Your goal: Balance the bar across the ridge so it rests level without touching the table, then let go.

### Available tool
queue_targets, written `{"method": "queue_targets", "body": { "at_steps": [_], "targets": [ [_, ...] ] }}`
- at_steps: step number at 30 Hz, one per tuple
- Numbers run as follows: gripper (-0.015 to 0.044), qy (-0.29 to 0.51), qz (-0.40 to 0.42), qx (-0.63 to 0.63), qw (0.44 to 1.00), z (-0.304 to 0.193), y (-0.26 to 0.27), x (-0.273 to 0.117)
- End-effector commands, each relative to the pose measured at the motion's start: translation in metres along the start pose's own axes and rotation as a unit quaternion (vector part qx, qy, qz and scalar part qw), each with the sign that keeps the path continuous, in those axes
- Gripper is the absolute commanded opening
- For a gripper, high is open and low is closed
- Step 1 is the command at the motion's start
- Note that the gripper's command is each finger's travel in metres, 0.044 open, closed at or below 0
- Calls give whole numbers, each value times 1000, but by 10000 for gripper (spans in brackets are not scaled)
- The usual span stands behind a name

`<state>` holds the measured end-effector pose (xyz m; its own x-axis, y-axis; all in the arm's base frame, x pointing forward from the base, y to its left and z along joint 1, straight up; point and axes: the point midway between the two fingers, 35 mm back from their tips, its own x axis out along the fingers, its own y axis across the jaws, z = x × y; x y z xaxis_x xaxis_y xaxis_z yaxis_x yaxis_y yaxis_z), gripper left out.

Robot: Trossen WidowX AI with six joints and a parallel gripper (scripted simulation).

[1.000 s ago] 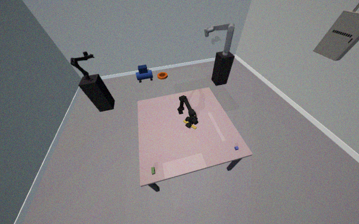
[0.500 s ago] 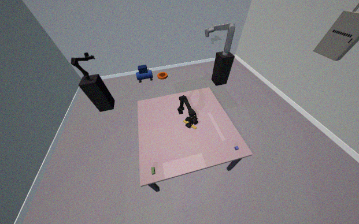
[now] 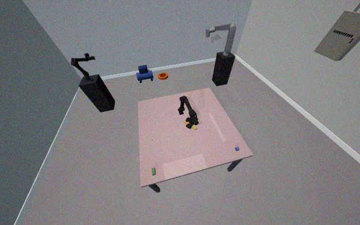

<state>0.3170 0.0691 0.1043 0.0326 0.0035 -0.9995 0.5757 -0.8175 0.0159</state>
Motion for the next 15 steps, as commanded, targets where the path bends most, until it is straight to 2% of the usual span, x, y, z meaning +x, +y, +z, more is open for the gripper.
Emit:
{"method": "queue_targets", "body": {
  "at_steps": [1,15],
  "targets": [
    [0,1,-2,2,1000,0,0,1],
    [0,1,-2,2,1000,0,0,2]
  ]
}}
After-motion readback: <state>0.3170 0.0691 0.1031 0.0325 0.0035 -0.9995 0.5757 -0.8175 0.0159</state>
